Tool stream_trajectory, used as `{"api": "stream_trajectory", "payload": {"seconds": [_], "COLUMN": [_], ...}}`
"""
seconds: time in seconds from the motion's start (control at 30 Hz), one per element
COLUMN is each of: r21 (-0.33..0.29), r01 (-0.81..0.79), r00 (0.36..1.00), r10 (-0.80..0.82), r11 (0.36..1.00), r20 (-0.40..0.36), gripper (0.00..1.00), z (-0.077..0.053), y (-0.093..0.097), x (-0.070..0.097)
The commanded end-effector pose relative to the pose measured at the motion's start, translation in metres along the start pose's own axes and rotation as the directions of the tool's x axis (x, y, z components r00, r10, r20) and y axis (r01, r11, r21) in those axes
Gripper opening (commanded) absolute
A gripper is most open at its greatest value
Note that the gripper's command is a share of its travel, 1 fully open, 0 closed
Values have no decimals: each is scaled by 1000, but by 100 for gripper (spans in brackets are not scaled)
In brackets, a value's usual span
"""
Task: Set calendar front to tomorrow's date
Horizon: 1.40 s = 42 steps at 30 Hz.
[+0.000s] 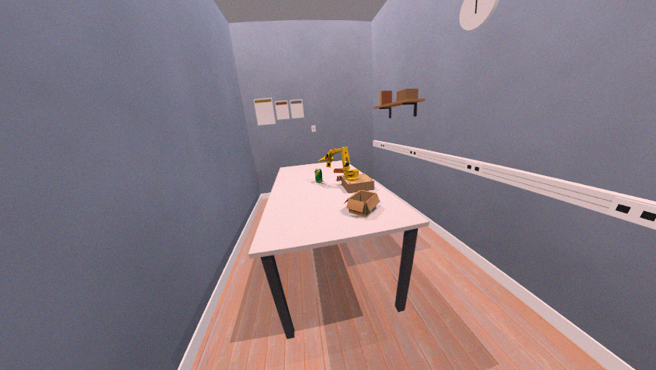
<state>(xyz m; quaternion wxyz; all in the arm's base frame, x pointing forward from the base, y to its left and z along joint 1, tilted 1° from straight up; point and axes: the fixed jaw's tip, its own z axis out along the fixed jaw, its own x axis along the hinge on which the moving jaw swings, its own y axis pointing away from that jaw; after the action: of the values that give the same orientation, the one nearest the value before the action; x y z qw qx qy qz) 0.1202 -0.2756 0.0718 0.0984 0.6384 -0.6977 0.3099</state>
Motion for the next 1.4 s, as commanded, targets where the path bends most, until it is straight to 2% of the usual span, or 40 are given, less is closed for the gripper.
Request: {"api": "stream_trajectory", "payload": {"seconds": [0.0, 0.13, 0.27, 0.33, 0.53, 0.73, 1.37], "r21": [-90, -175, -237, -237, -290, -307, -308], "r01": [-33, -67, -93, -93, -117, -125, -125], "r00": [999, 993, 982, 982, 968, 962, 961], "r10": [35, 83, 128, 128, 175, 191, 192], "r11": [995, 982, 967, 967, 950, 943, 943], "r20": [26, 87, 136, 136, 181, 196, 197], "gripper": [50, 43, 37, 37, 32, 30, 30], "z": [0, -2, -7, -7, -13, -16, -16], "y": [48, 82, 107, 107, 127, 132, 133], "x": [-21, -44, -66, -66, -89, -96, -97]}}
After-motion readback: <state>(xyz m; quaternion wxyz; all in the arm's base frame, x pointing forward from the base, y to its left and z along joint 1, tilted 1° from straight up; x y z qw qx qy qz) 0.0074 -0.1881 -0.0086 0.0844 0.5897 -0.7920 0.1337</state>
